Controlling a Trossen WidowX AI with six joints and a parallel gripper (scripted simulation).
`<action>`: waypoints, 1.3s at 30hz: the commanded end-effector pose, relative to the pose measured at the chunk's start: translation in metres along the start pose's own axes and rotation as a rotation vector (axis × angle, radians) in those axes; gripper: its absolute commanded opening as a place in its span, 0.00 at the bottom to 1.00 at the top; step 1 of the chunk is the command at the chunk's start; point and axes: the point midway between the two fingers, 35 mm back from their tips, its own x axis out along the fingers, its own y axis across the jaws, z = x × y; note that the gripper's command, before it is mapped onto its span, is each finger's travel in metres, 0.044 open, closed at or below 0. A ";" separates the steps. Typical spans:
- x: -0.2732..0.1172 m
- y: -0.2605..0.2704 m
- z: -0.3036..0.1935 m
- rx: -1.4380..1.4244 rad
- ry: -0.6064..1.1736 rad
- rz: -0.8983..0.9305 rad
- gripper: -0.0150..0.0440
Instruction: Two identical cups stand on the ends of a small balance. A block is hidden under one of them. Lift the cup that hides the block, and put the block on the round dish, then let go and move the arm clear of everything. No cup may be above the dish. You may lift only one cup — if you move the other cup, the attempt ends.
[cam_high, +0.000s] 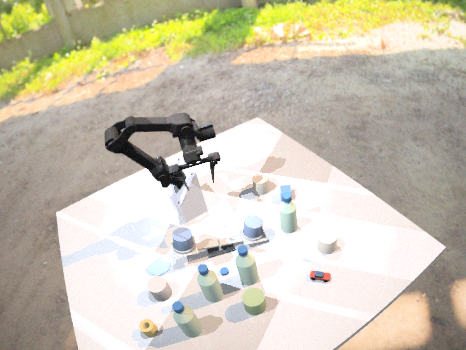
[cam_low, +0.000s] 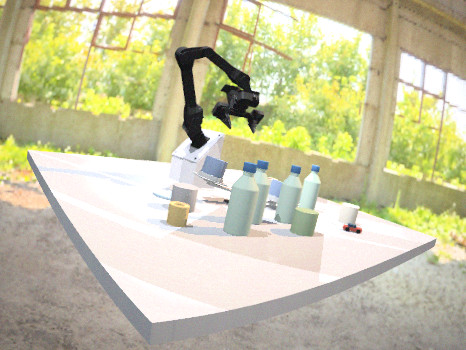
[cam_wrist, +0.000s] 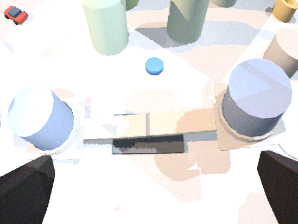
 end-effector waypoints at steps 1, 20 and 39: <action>0.001 0.004 0.000 -0.046 0.009 -0.010 1.00; 0.037 0.054 0.011 -0.603 0.312 0.022 1.00; 0.100 0.104 0.019 -1.137 0.548 0.289 1.00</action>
